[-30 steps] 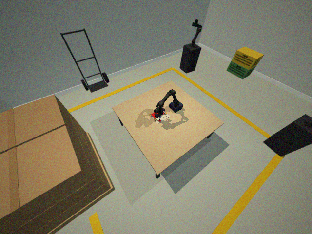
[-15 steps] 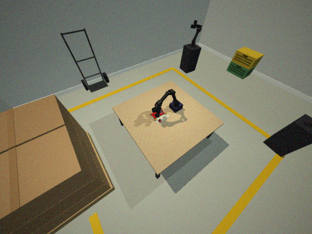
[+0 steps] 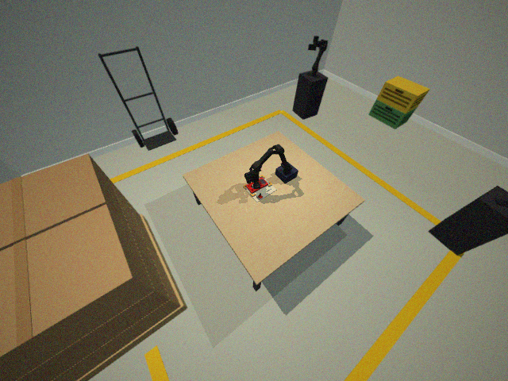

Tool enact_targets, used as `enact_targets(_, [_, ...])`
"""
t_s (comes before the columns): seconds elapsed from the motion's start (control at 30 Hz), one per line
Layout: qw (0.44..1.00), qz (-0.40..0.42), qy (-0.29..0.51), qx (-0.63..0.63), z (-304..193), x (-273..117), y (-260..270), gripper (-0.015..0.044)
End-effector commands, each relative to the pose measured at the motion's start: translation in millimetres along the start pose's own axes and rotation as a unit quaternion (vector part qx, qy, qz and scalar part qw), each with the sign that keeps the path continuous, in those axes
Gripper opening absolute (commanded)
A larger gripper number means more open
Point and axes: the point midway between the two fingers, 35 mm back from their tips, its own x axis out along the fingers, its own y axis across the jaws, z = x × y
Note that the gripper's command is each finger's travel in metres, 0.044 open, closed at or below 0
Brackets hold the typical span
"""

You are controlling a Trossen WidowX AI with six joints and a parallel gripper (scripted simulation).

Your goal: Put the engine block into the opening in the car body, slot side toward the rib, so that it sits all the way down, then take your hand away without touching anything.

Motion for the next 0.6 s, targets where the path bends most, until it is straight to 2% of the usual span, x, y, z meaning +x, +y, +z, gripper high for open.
enact_targets(0.0, [0.998, 0.0, 0.004, -0.063, 1, 7, -12, 0.0])
enact_targets(0.43, [0.976, -0.002, 0.003, -0.216, 7, 17, -42, 0.0])
enact_targets(0.57, [0.974, -0.002, 0.003, -0.228, 6, 17, -44, 0.0105])
